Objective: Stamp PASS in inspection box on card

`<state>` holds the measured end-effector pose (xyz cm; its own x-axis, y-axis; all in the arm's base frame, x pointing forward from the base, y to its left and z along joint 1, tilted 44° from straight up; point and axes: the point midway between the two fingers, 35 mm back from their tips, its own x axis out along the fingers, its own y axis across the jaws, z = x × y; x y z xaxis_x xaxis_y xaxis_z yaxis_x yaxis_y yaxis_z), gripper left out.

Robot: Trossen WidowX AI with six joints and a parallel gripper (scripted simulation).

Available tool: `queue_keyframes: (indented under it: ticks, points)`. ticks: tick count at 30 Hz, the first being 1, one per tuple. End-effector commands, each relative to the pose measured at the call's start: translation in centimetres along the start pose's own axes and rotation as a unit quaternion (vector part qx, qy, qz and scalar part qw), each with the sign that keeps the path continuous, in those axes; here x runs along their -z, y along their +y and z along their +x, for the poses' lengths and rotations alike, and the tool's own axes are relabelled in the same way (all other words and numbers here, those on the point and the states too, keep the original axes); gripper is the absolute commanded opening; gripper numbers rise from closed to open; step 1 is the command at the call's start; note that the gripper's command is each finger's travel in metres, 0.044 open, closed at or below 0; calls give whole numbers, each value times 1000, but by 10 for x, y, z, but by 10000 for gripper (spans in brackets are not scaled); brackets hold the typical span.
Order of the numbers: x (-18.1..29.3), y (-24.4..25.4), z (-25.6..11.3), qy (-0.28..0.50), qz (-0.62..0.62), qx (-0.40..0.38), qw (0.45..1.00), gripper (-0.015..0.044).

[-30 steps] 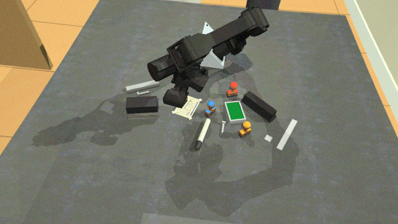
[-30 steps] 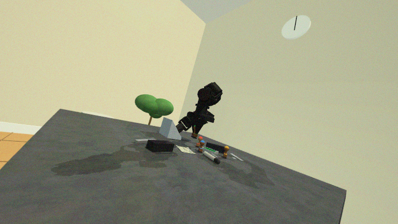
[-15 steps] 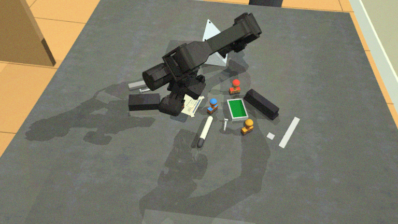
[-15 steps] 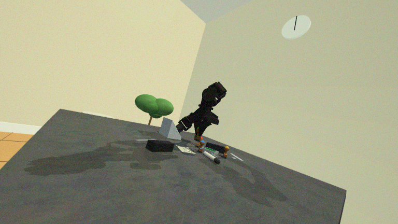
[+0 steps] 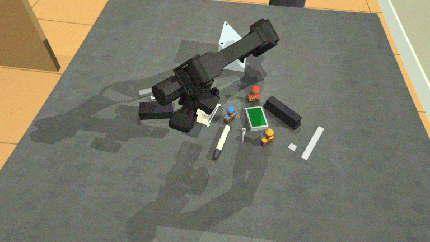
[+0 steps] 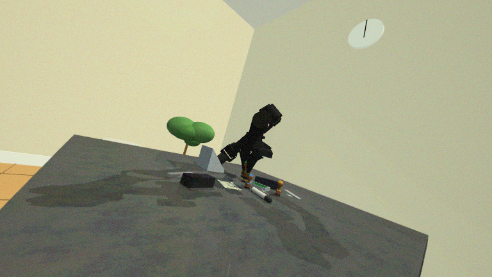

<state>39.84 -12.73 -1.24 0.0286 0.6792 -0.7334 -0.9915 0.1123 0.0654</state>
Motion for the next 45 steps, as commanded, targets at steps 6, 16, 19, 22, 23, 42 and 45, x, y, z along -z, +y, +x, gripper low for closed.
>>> queue_keyframes:
  ticks: [6, 16, 19, 22, 23, 42, 45]
  points:
    - [1, 0, 17, -4, 5, -2, 1000, 0]
    - [1, 0, 33, -5, 5, -2, 1000, 0]
    - [1, 1, 38, -5, 5, -2, 1000, 0]
    - [0, 1, 43, -5, 5, -2, 1000, 0]
    - [0, 1, 45, -5, 5, -2, 1000, 0]
    - [1, 2, 58, -4, 3, -5, 1000, 236]
    - [1, 2, 58, -4, 3, -5, 1000, 269]
